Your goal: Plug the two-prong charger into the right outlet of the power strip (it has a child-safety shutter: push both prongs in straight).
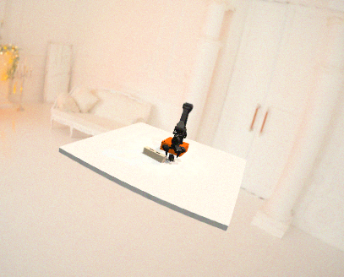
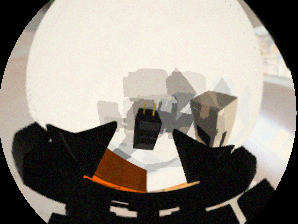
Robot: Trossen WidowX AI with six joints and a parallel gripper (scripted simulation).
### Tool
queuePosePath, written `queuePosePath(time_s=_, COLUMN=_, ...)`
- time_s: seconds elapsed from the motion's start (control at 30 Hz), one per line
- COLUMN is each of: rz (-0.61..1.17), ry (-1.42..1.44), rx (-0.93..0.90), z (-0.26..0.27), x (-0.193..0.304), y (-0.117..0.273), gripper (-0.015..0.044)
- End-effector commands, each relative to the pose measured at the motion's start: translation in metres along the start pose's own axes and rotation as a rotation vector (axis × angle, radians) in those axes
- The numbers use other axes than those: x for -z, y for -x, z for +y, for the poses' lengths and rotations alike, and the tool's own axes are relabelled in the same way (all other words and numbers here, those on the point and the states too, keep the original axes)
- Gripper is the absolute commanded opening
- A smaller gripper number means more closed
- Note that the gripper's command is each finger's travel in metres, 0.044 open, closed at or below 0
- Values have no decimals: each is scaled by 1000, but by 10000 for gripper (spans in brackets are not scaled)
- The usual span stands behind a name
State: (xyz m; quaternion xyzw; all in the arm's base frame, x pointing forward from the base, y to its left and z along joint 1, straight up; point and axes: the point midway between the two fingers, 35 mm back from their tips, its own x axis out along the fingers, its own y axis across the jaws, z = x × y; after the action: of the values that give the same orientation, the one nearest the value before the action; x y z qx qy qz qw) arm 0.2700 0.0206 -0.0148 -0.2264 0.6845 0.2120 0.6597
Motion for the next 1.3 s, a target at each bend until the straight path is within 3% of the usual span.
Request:
queuePosePath(time_s=0.0, rz=6, ry=-4, rx=3, z=0, x=2, y=-7, gripper=440)
queuePosePath(time_s=0.2, rz=6, ry=-4, rx=2, z=1, x=2, y=-14, gripper=440)
queuePosePath(time_s=0.6, rz=1, ry=0, rx=-1, z=0, x=0, y=-11, gripper=125)
queuePosePath(time_s=0.77, rz=1, ry=0, rx=-1, z=0, x=0, y=-11, gripper=92)
queuePosePath(time_s=0.9, rz=2, ry=0, rx=0, z=0, x=0, y=-3, gripper=0)
queuePosePath(time_s=1.27, rz=6, ry=-4, rx=2, z=3, x=9, y=40, gripper=0)
